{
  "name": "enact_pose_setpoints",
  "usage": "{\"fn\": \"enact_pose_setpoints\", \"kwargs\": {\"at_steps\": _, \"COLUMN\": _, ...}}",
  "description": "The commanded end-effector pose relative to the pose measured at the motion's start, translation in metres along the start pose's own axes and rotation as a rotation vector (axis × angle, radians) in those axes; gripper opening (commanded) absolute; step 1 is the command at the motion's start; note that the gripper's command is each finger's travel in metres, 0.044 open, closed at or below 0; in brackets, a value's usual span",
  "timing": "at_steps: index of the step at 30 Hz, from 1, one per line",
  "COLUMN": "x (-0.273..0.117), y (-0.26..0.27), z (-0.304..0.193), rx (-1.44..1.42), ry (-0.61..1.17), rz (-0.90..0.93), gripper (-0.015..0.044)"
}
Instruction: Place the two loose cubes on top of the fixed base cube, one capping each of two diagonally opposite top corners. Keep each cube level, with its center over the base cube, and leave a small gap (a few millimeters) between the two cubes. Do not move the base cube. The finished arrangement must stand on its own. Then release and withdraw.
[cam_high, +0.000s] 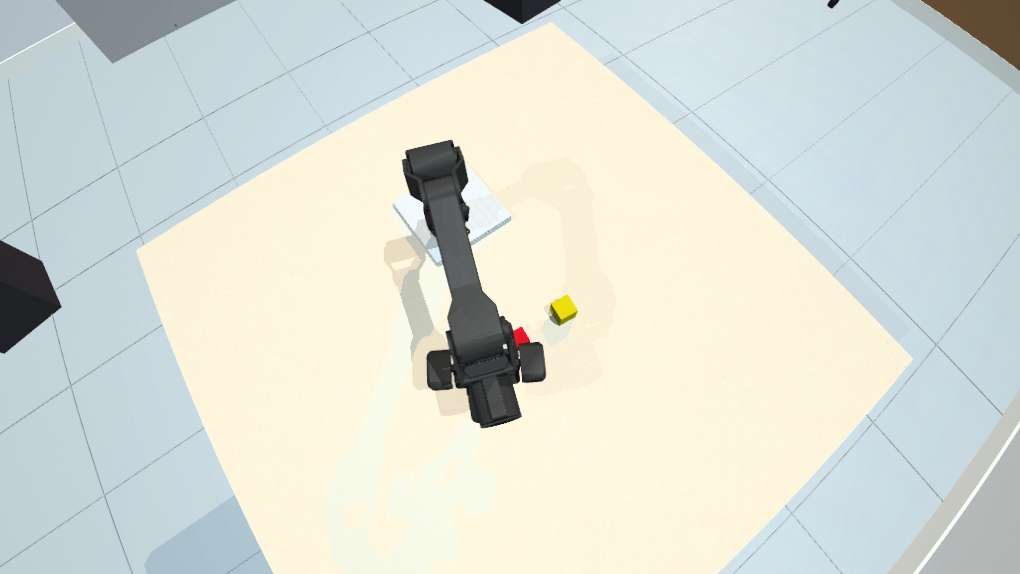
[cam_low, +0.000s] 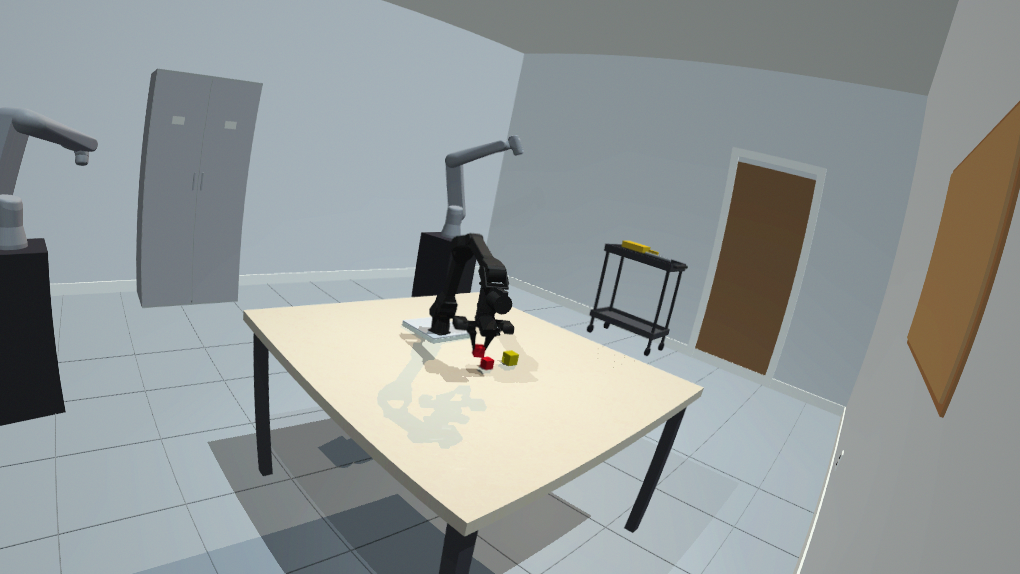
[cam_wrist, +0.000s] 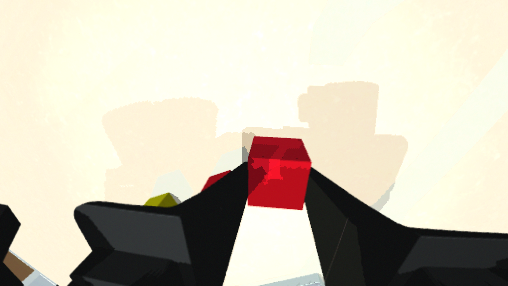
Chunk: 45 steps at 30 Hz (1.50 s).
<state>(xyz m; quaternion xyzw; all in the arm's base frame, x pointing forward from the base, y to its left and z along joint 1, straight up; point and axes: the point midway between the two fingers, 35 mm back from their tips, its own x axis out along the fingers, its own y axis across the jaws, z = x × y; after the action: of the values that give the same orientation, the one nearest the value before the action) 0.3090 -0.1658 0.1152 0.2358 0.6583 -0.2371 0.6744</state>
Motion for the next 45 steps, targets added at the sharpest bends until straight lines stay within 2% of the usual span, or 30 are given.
{"fn": "enact_pose_setpoints", "kwargs": {"at_steps": 1, "x": -0.013, "y": -0.001, "z": -0.001, "rx": 0.006, "ry": -0.005, "rz": -0.004, "gripper": 0.0105}}
{"fn": "enact_pose_setpoints", "kwargs": {"at_steps": 8, "x": -0.031, "y": -0.001, "z": -0.004, "rx": 0.006, "ry": -0.005, "rz": -0.004, "gripper": 0.0105}}
{"fn": "enact_pose_setpoints", "kwargs": {"at_steps": 45, "x": -0.009, "y": 0.098, "z": -0.058, "rx": 0.219, "ry": 0.001, "rz": 0.006, "gripper": 0.0105}}
